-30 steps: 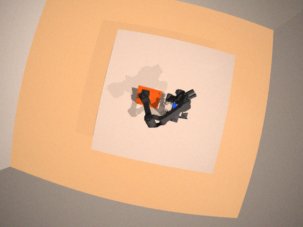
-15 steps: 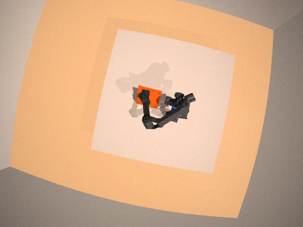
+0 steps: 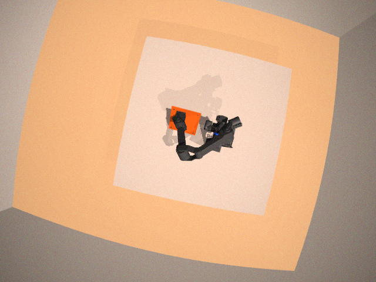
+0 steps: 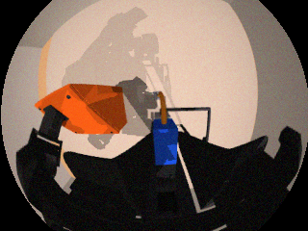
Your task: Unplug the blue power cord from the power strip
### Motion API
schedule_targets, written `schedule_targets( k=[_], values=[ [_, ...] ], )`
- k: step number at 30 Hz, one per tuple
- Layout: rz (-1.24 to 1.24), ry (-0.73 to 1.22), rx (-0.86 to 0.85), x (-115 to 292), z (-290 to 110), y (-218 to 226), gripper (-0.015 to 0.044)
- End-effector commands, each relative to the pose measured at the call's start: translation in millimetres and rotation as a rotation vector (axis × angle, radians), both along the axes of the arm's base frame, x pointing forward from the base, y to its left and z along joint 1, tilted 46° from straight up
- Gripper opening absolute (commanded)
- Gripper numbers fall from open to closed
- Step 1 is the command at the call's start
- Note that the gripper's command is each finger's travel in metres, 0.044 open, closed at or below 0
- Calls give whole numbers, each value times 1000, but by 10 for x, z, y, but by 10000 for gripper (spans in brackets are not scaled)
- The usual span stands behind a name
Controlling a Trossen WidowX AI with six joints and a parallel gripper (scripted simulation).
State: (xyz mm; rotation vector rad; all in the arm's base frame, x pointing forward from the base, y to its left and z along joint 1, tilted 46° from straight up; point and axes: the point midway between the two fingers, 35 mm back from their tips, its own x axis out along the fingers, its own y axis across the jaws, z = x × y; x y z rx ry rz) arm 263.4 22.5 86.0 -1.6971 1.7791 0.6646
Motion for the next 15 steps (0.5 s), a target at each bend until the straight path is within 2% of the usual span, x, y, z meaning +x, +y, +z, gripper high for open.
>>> schedule_targets(
  k=[1,9,15],
  values=[
    [-1,0,0,1,2,1,55],
    [-1,0,0,1,2,1,2],
    [0,0,1,11,-34,40,0]
  ],
)
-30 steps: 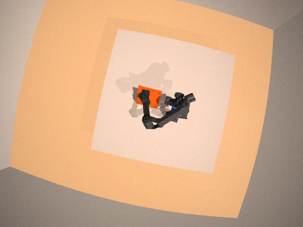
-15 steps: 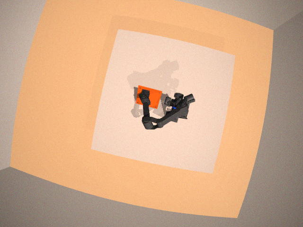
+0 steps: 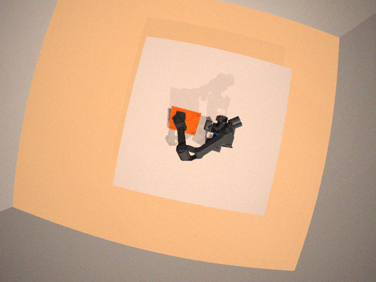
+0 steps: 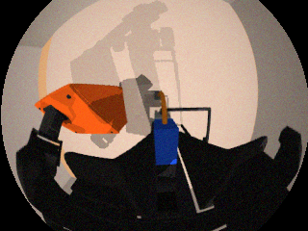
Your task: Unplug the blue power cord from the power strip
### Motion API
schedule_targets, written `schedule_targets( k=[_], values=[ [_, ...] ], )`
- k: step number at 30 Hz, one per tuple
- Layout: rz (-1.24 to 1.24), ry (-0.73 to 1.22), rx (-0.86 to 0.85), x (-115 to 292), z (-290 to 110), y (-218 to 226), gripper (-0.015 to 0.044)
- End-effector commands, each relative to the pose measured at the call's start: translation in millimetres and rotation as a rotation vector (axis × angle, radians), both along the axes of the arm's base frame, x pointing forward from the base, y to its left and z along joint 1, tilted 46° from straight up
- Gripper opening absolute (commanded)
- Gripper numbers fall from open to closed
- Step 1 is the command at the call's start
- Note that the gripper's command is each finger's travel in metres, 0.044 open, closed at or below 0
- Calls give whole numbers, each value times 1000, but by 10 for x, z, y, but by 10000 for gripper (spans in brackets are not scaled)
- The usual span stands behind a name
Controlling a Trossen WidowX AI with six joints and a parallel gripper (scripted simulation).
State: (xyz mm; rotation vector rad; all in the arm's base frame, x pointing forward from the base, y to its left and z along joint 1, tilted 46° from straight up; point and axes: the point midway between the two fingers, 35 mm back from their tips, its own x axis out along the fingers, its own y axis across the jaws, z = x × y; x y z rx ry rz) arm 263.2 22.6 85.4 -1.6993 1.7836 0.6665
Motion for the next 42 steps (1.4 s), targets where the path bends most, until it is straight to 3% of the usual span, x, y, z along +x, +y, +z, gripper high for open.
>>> schedule_targets(
  k=[1,30,42],
  values=[
    [-1,-4,4,16,-39,52,0],
    [4,-2,6,47,-330,424,0],
    [5,0,2,27,-305,344,315]
  ],
)
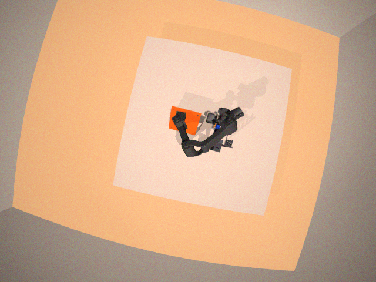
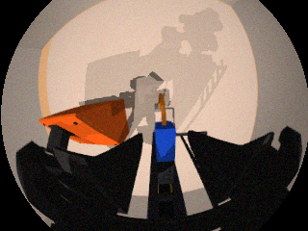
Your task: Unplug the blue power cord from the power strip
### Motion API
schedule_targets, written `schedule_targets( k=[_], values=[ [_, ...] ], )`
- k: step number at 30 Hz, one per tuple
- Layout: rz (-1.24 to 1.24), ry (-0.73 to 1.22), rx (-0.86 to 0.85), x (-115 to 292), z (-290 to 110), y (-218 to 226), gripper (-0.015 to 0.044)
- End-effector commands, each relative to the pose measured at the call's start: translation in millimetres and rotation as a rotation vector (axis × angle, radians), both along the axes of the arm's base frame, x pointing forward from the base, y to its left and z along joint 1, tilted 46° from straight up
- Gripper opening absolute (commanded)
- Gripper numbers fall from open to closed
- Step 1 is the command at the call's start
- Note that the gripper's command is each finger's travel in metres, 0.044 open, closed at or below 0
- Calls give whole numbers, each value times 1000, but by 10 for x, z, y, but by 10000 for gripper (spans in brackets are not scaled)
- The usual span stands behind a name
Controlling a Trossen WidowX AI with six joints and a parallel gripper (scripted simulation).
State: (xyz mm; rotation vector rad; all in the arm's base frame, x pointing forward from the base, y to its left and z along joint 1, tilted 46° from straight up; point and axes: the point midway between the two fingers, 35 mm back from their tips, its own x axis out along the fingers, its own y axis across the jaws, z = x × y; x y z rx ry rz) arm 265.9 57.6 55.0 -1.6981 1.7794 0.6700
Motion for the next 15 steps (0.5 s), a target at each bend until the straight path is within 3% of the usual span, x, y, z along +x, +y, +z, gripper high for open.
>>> schedule_targets(
  k=[1,5,9,15],
  values=[
    [4,0,-3,0,-1,-7,341],
    [4,0,0,28,-107,167,440],
    [4,-1,2,42,-321,485,440],
    [4,-1,2,41,-337,506,440]
  ],
)
